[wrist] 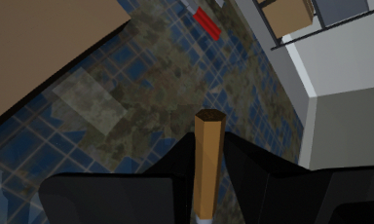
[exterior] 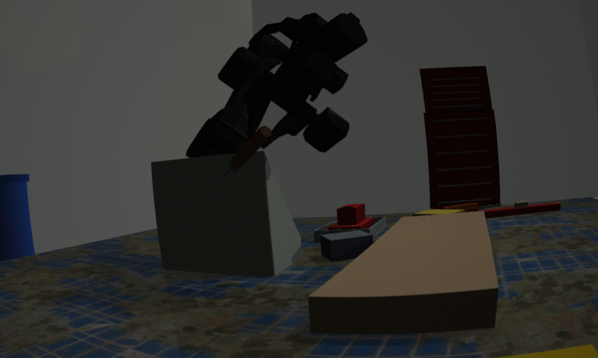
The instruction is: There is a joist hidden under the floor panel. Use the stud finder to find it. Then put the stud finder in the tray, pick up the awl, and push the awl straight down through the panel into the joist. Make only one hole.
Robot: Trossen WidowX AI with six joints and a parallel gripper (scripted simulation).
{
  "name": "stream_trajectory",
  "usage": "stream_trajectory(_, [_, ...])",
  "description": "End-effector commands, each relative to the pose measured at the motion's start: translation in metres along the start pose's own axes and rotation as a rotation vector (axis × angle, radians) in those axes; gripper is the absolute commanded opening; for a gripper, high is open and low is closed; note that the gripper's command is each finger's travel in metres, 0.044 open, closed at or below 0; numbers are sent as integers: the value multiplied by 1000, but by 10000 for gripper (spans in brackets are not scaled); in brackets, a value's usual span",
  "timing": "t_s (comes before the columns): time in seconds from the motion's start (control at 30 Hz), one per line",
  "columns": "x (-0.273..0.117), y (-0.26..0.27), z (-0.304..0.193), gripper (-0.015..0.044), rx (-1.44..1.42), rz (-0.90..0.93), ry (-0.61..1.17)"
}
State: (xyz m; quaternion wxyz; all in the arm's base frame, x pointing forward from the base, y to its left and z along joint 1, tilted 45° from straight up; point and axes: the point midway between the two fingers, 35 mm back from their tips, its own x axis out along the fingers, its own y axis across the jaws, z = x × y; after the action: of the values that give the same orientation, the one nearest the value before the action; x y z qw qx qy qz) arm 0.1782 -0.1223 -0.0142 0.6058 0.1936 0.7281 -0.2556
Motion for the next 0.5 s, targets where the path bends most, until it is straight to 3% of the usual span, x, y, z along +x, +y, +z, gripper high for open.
stream_trajectory(0.0, [-4, -8, -2, 0, 99, -59, -65])
stream_trajectory(0.47, [-22, -34, -11, 0, 490, -189, -347])
